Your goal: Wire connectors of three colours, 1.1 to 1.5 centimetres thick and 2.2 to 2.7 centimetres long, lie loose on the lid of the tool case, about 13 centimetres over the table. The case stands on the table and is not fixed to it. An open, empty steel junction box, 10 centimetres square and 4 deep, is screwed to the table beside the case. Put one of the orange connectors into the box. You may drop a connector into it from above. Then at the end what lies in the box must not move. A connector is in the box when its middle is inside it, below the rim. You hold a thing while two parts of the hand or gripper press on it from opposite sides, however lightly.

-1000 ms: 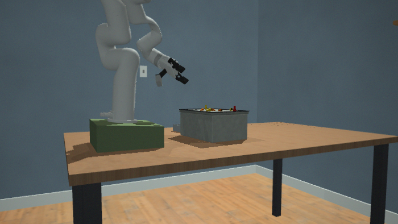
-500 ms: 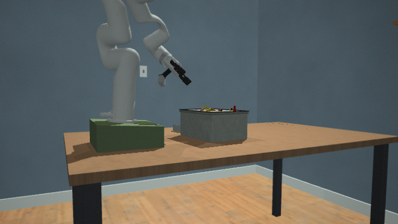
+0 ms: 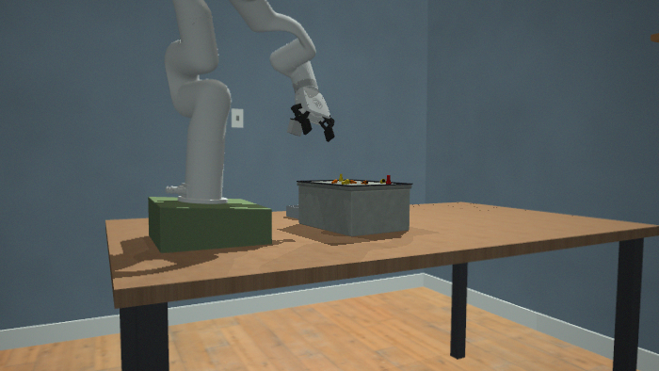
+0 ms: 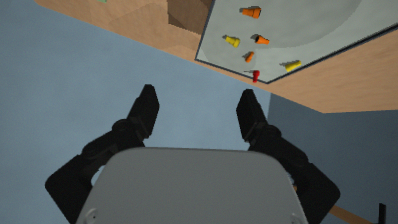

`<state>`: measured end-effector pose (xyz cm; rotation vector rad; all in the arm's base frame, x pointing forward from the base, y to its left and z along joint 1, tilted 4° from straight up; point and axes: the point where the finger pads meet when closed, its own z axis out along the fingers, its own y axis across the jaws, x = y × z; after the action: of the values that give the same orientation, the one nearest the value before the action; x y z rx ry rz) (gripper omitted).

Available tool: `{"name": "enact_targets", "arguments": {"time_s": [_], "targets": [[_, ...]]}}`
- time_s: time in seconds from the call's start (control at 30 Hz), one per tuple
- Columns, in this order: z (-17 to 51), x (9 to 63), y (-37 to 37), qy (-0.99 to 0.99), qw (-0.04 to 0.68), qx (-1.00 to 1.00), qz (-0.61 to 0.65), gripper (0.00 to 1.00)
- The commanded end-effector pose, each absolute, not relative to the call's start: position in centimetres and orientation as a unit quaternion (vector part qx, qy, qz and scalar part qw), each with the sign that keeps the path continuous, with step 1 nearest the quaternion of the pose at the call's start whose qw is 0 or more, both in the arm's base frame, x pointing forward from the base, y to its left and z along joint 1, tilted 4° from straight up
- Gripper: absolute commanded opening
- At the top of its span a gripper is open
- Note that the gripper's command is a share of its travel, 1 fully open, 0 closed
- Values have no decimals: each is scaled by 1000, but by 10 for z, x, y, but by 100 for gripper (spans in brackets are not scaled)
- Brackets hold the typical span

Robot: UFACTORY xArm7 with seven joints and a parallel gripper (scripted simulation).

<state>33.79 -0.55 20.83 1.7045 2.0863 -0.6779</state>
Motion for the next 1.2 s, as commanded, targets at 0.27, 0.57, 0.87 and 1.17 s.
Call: {"name": "enact_targets", "arguments": {"time_s": [0.27, 0.57, 0.87, 1.17], "targets": [[216, 372, -39, 586, 103, 792, -137, 100], [234, 406, -89, 408, 50, 910, -46, 100], [250, 425, -132, 282, 23, 959, 12, 100], [254, 429, -143, 251, 18, 967, 26, 100]]}}
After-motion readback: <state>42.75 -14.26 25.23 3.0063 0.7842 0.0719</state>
